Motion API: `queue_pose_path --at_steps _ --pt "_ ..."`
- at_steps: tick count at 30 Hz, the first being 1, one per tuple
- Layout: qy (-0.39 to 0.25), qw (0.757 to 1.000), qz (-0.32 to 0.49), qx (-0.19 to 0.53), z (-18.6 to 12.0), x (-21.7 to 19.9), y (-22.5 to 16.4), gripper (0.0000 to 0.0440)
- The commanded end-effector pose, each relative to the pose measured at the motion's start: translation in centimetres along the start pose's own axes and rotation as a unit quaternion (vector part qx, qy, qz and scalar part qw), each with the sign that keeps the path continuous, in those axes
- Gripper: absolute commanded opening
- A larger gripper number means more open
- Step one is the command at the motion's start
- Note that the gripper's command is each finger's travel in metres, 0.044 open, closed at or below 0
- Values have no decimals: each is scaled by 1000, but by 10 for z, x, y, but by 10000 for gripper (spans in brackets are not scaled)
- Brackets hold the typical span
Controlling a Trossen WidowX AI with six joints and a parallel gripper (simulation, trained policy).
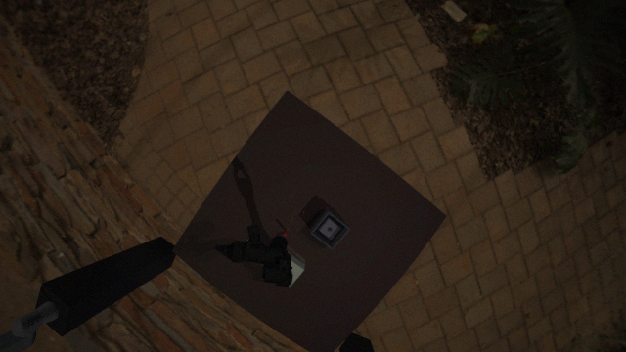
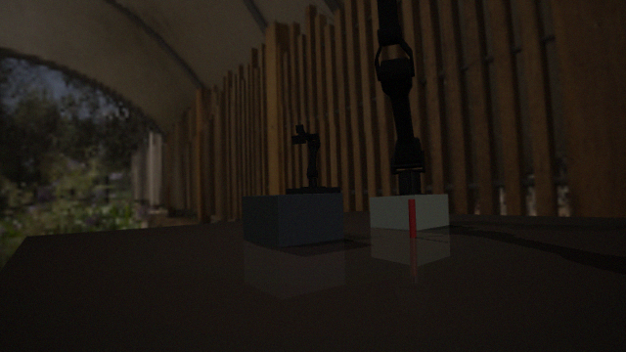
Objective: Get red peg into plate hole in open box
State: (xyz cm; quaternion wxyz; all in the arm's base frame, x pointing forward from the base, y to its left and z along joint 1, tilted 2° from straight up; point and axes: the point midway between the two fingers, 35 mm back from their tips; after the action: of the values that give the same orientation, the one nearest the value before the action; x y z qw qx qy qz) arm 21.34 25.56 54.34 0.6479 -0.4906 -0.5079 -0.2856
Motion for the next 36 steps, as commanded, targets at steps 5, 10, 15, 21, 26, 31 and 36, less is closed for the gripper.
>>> queue_pose_path --at_steps 5,10,15,21,26,31,36 --pt "1 999 -46 22 23 6 -34 440" --pt "3 991 -103 87 54 11 -98 440" --pt "16 975 -154 157 67 11 -171 440" --pt "42 947 -209 242 57 6 -255 440" --pt "71 915 -248 310 32 -3 -318 440" --pt "105 877 -282 376 -5 -15 -370 440" --pt "141 832 -311 437 -50 -30 -412 440"
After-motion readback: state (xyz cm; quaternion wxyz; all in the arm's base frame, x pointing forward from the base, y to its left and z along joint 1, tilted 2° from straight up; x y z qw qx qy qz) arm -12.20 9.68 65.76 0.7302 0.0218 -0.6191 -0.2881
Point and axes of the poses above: the point midway between the two fingers, 35 mm back from their tips, its own z axis out along the fingers, its own x axis across the jaws, y = z × x
